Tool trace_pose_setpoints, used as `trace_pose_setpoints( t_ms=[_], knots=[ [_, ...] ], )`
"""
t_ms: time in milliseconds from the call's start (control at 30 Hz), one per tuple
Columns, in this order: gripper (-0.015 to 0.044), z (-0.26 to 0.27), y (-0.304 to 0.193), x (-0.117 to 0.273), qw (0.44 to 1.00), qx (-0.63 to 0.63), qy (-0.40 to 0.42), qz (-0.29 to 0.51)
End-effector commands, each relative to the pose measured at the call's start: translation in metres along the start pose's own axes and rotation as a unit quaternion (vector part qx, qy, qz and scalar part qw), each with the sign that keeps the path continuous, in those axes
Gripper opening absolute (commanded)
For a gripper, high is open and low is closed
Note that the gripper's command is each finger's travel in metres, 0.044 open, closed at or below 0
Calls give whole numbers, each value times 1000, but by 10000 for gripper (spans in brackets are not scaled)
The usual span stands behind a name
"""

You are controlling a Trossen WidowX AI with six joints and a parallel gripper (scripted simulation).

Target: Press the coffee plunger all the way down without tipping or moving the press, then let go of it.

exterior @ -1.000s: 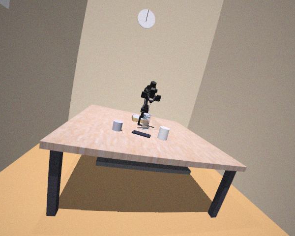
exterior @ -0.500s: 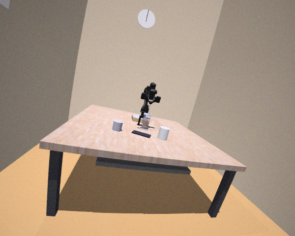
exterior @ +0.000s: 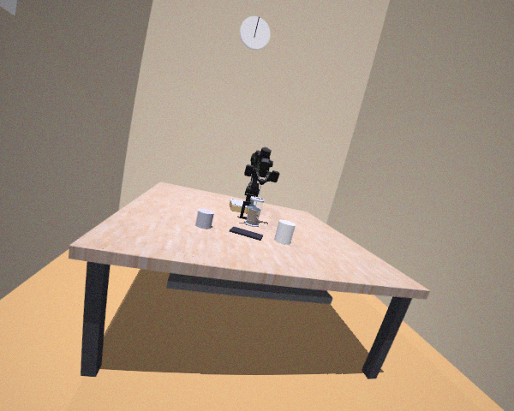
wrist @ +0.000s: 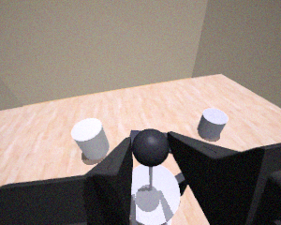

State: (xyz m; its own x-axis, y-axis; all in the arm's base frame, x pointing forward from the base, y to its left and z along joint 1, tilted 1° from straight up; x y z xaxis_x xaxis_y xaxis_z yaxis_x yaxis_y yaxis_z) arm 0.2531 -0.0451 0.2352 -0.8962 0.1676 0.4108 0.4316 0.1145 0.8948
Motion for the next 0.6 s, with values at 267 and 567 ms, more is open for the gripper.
trace_pose_setpoints(
  t_ms=[267,567],
  knots=[
    [131,7,-36,-18,999,3,8,36],
    [131,9,-48,-27,999,3,8,36]
  ],
)
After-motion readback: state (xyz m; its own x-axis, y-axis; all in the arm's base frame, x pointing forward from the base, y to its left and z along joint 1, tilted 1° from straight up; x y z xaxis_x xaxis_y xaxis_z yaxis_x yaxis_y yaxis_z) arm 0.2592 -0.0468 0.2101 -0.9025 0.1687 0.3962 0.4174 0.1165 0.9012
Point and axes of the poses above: the point midway between the two fingers, 35 mm back from their tips, its own x axis back along the fingers, its own z axis across the jaws, y = z × x, the point moved 4 cm from there along x, back along the fingers, and after that the axes turned 11 degrees about x, right-handed, at the moved point
